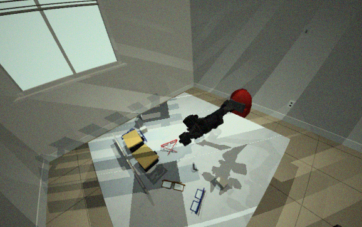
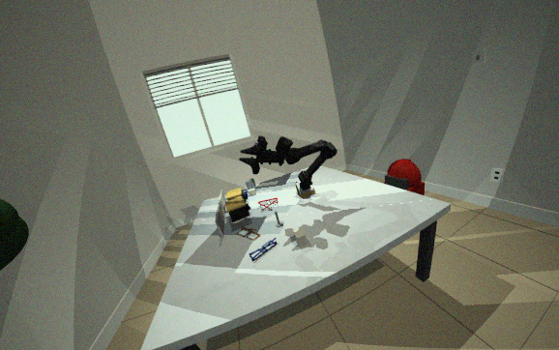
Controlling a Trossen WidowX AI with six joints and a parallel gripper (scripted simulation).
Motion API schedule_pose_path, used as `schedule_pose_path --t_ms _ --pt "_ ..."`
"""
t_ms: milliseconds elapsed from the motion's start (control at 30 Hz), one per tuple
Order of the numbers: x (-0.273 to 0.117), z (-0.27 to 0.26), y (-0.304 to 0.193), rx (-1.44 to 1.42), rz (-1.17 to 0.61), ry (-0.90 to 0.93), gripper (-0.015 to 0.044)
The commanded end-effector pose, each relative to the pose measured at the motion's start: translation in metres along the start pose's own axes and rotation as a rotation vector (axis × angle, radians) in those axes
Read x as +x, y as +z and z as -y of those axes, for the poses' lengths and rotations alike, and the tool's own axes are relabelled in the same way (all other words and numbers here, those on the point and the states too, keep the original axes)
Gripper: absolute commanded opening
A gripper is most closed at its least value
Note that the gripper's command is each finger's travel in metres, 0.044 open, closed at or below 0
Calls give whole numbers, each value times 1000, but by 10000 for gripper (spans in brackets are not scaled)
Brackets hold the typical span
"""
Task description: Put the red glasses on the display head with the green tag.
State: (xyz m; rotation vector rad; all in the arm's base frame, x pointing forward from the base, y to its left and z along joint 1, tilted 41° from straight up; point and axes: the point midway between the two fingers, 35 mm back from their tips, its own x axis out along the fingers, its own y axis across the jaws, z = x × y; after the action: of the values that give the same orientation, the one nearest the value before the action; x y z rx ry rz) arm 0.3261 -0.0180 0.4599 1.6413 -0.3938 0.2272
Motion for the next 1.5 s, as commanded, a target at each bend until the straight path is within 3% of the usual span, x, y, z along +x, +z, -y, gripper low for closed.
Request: schedule_pose_path --t_ms 0,333,567,733,1000,1367,1467 --pt "14 54 11 -206 -19 -186 200" --pt "1 216 57 -649 -253 -756 200" --pt "-58 310 90 -778 -599 -1110 200" --pt "-120 358 103 -725 -940 -1279 200" --pt "-214 378 95 -368 -1449 -1238 200" --pt "-219 375 90 -329 -1479 -1217 200" --pt "-219 375 90 -329 -1479 -1217 121"
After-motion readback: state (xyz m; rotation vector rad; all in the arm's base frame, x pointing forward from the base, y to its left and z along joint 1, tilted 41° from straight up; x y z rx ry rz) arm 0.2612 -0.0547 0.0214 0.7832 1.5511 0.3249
